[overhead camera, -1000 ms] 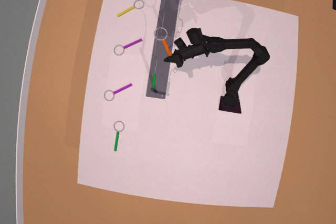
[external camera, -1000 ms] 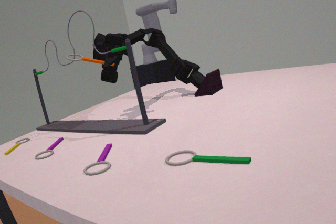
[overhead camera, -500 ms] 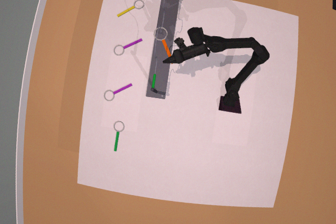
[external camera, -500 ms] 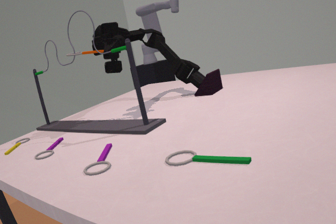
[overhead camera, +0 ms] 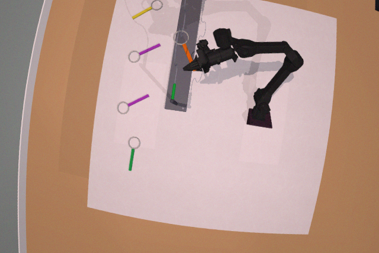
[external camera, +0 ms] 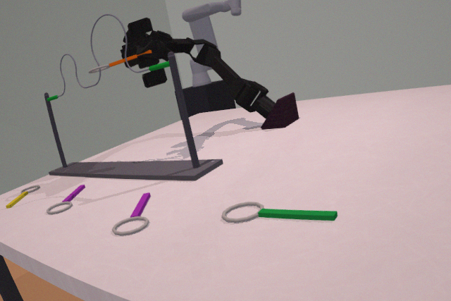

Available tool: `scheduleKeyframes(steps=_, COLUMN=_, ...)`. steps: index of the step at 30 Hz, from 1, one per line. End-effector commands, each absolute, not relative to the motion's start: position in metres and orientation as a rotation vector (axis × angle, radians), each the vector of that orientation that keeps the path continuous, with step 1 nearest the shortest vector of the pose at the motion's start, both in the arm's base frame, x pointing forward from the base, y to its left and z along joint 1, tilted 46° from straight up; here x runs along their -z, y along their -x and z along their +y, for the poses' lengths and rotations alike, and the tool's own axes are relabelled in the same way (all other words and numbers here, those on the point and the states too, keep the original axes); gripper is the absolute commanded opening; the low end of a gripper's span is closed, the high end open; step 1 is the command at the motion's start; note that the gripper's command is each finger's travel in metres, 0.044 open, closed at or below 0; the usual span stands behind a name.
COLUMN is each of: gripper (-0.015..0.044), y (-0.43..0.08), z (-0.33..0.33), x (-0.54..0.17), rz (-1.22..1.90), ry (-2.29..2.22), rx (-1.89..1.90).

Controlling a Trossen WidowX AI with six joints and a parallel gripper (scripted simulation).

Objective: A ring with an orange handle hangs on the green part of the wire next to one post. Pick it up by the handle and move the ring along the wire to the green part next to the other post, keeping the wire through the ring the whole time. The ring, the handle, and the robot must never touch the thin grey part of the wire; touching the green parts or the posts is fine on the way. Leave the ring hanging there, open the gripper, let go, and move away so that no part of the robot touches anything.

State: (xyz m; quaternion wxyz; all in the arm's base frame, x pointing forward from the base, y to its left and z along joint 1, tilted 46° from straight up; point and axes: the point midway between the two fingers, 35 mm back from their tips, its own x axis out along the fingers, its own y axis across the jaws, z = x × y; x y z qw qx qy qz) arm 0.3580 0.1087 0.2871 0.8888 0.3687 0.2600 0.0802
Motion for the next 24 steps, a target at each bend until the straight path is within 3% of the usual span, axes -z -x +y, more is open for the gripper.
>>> scheduleKeyframes(steps=1, gripper=-0.0150, y=-0.357, z=0.117, x=-0.298, rz=0.540, ry=-0.825, rx=-0.191)
scheduleKeyframes(steps=24, gripper=-0.0150, y=-0.356, z=0.139, x=-0.335, rz=0.548, ry=-1.053, rx=-0.239)
